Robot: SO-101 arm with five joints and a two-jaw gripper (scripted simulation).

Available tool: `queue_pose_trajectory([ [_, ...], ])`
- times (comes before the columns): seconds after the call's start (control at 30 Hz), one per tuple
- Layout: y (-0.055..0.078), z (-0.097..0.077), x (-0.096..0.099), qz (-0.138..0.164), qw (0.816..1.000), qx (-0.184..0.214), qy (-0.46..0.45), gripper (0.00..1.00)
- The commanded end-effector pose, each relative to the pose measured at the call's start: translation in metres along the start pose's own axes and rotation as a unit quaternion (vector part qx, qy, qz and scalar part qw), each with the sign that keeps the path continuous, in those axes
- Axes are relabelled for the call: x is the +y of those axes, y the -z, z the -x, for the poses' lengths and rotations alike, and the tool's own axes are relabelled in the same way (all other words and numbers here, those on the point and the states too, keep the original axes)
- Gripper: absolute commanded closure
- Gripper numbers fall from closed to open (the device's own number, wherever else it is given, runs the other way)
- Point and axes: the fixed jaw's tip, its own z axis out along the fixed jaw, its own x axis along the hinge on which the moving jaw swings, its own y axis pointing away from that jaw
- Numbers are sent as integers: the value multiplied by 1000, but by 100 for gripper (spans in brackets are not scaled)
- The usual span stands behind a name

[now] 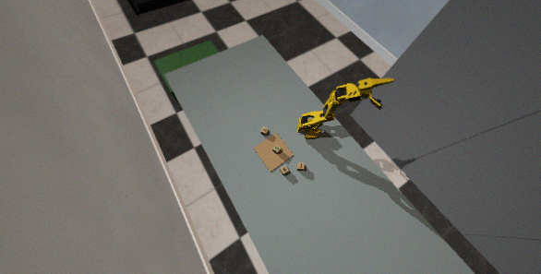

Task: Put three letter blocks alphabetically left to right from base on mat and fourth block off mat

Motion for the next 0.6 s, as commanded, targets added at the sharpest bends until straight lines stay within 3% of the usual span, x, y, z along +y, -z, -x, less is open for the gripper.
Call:
queue_pose_trajectory([
  [0.0,12,-7,29,53,998,14,-7,0],
  [0.3,20,-13,49,111,993,36,-34,0],
  [0.57,21,-14,52,119,991,39,-38,0],
])
